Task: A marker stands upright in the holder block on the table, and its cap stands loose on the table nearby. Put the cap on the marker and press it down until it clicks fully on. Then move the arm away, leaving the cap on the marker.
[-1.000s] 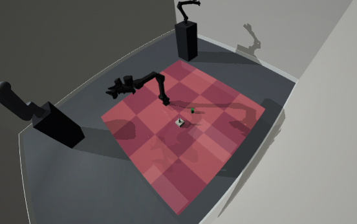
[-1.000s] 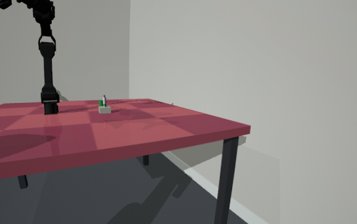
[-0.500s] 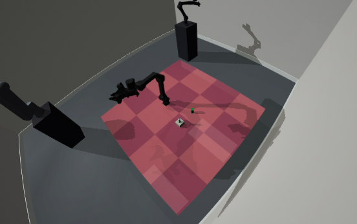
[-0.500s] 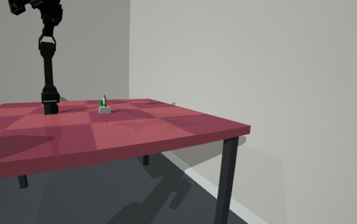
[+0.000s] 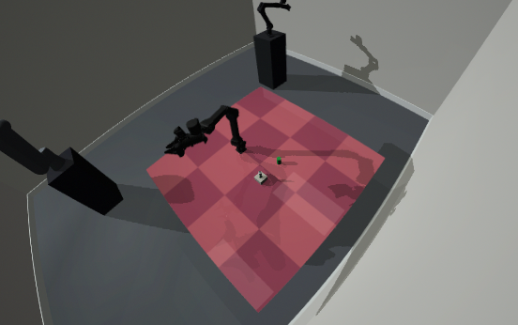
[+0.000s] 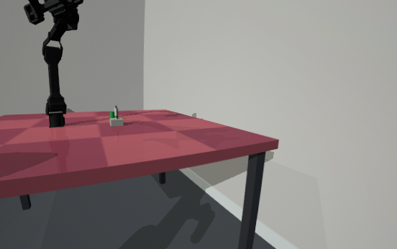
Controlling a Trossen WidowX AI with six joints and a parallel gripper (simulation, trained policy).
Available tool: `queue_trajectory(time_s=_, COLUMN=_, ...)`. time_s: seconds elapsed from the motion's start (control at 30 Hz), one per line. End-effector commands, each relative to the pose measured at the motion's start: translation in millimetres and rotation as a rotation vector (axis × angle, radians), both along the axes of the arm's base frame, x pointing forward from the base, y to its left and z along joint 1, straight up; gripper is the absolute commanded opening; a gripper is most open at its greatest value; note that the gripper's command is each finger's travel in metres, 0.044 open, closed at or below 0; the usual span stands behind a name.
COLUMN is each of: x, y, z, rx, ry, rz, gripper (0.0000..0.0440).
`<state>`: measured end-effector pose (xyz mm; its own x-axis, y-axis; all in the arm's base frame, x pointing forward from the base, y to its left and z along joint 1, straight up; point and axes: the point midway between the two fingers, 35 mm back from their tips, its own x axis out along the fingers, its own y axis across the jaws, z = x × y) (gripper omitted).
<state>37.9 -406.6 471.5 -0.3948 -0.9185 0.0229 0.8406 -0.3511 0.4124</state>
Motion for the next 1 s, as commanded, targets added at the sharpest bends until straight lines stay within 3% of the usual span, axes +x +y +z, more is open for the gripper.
queue_trajectory(time_s=0.0, x=16, y=0, z=-8, rx=0.018, ry=-0.022, rz=0.037, gripper=0.0295)
queue_trajectory(time_s=0.97, x=115, y=14, z=-52, rx=0.139, ry=-0.15, rz=0.268, gripper=0.03)
